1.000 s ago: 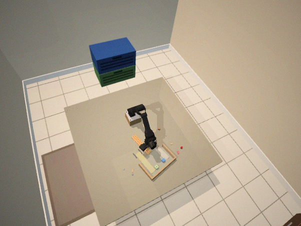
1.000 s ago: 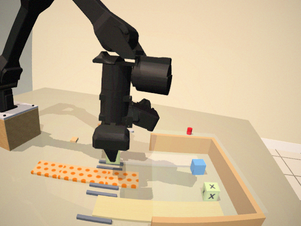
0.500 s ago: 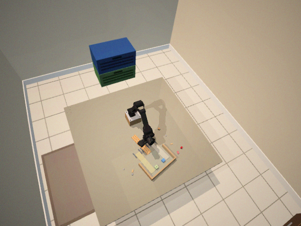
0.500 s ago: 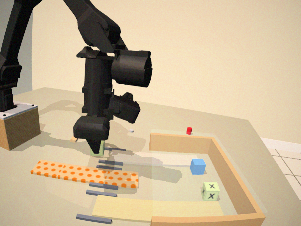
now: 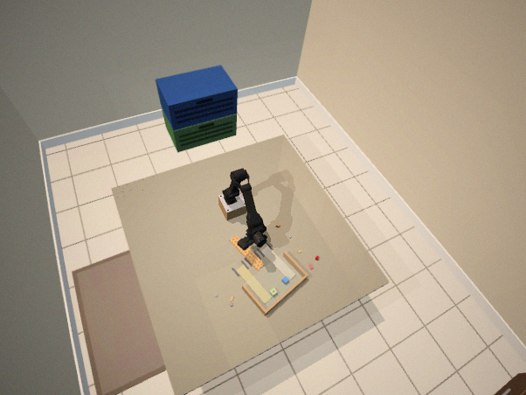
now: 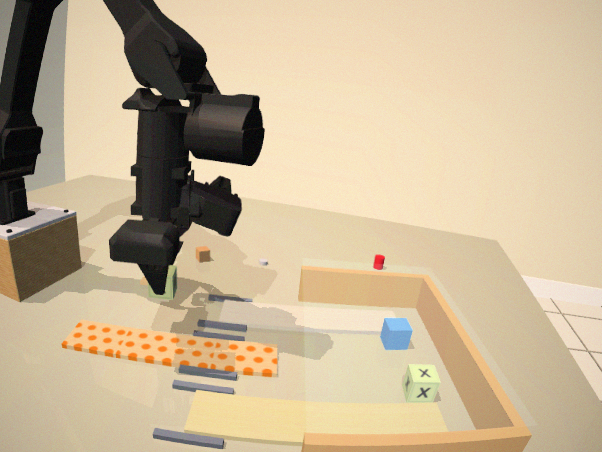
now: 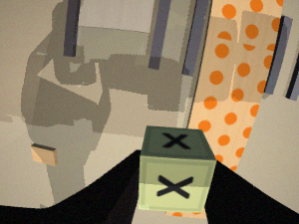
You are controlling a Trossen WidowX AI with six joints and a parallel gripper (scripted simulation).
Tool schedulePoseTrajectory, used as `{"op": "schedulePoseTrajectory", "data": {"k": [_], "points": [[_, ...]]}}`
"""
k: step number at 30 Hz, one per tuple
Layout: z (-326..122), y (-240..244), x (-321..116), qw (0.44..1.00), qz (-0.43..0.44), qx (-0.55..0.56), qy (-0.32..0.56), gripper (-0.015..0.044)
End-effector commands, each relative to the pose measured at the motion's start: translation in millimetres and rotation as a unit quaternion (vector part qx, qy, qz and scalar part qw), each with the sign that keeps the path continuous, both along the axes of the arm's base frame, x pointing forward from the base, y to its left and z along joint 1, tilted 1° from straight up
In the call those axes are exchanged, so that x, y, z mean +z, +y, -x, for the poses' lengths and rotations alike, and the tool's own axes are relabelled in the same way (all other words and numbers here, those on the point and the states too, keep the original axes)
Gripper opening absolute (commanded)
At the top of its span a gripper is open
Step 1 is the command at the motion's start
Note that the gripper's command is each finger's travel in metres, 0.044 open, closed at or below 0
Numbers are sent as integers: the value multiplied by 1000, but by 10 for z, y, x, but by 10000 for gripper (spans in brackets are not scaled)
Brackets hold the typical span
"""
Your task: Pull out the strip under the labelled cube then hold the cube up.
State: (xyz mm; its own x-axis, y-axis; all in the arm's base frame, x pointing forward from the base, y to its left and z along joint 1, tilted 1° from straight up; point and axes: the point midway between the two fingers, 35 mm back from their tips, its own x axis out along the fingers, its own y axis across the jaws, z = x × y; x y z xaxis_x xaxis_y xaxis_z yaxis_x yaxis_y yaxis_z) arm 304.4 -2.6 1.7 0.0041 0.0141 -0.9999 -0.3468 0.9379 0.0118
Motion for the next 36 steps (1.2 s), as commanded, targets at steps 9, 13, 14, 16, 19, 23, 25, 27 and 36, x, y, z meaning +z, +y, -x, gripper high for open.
{"op": "schedulePoseTrajectory", "data": {"k": [9,13,14,16,19,23,25,27,36], "points": [[1,-7,311,1000,1,2,-8,0],[1,-7,311,1000,1,2,-8,0],[1,-7,311,1000,1,2,-8,0],[1,-7,311,1000,1,2,-8,0],[1,-7,311,1000,1,2,-8,0],[1,-7,311,1000,1,2,-8,0],[1,-7,311,1000,1,2,-8,0],[1,-7,311,1000,1,2,-8,0],[1,-7,311,1000,1,2,-8,0]]}}
